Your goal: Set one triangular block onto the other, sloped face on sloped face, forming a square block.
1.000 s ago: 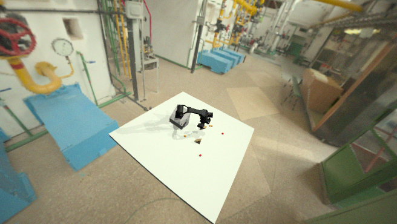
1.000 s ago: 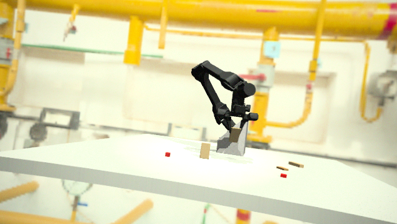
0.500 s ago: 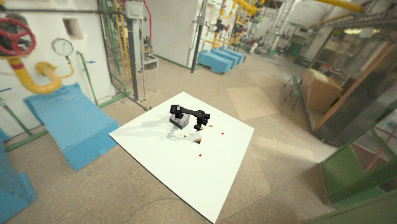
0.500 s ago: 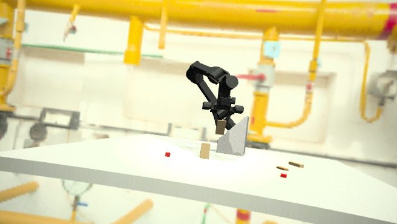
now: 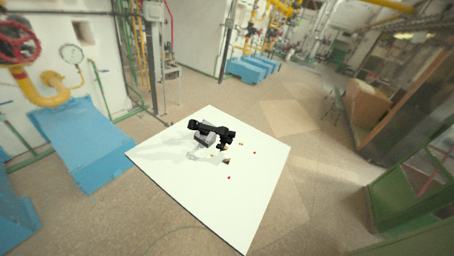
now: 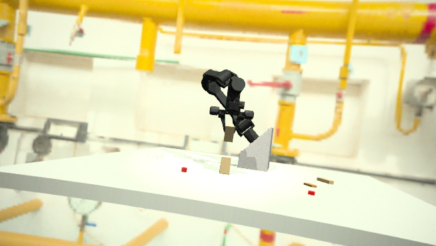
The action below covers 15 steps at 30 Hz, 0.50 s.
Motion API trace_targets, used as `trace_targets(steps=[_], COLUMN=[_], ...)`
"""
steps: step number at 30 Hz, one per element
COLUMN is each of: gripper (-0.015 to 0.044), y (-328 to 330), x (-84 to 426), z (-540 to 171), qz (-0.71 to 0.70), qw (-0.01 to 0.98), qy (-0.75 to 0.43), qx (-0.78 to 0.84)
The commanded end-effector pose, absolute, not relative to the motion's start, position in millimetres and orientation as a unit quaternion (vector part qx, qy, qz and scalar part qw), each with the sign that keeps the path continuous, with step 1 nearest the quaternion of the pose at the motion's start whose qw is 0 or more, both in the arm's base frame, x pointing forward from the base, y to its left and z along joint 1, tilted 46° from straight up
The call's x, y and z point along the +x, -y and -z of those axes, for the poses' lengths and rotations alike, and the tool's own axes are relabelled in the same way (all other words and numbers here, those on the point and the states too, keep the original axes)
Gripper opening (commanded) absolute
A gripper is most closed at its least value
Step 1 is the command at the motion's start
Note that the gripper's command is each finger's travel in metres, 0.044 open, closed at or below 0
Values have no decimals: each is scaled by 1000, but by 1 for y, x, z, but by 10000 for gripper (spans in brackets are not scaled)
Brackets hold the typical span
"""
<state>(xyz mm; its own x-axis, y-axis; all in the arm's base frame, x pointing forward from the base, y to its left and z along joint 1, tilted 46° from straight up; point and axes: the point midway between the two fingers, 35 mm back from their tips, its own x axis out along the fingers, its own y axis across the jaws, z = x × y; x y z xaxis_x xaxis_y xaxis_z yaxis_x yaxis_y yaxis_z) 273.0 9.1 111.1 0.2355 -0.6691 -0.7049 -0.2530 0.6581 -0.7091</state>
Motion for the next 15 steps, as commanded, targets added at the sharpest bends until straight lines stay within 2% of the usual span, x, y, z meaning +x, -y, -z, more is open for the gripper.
trace_targets(steps=[1,15], gripper=[0,0], y=[-5,28], x=[270,298], z=[-118,-77], qz=[151,152], qw=[686,687], qy=[-597,-597], qx=[-387,-384])
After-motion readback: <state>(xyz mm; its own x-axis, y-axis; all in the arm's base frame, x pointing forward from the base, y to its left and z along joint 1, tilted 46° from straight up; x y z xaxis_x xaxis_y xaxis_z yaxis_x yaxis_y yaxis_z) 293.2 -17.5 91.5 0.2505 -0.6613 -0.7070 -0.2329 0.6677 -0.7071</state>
